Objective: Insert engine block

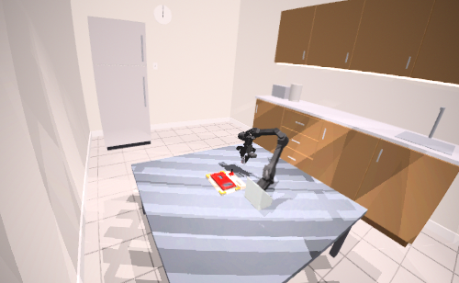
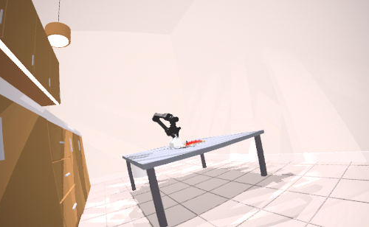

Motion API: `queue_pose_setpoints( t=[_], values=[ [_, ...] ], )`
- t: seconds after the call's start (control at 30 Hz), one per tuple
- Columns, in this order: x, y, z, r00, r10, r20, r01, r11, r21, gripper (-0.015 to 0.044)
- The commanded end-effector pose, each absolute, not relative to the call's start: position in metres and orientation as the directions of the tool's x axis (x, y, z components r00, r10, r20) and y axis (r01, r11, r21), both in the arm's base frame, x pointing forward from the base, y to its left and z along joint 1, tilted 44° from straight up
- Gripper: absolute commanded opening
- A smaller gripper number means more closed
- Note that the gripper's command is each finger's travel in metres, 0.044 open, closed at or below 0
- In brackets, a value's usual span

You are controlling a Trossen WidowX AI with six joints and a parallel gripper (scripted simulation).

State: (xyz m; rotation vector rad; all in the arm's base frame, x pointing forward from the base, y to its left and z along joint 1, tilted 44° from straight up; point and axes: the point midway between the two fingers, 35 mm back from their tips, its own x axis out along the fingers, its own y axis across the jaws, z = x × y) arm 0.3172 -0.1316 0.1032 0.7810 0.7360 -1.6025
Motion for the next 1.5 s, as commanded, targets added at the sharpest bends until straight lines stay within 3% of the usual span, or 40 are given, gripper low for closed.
queue_pose_setpoints(
  t=[0.0, 0.5, 1.47],
  values=[
    [0.318, -0.136, 0.109, -0.112, -0.489, -0.865, 0.987, -0.156, -0.039, 0.0000],
    [0.316, -0.151, 0.116, -0.034, -0.037, -0.999, 0.988, -0.151, -0.028, 0.0000],
    [0.306, -0.192, 0.075, -0.034, -0.035, -0.999, 0.988, -0.151, -0.028, 0.0000]
  ],
)
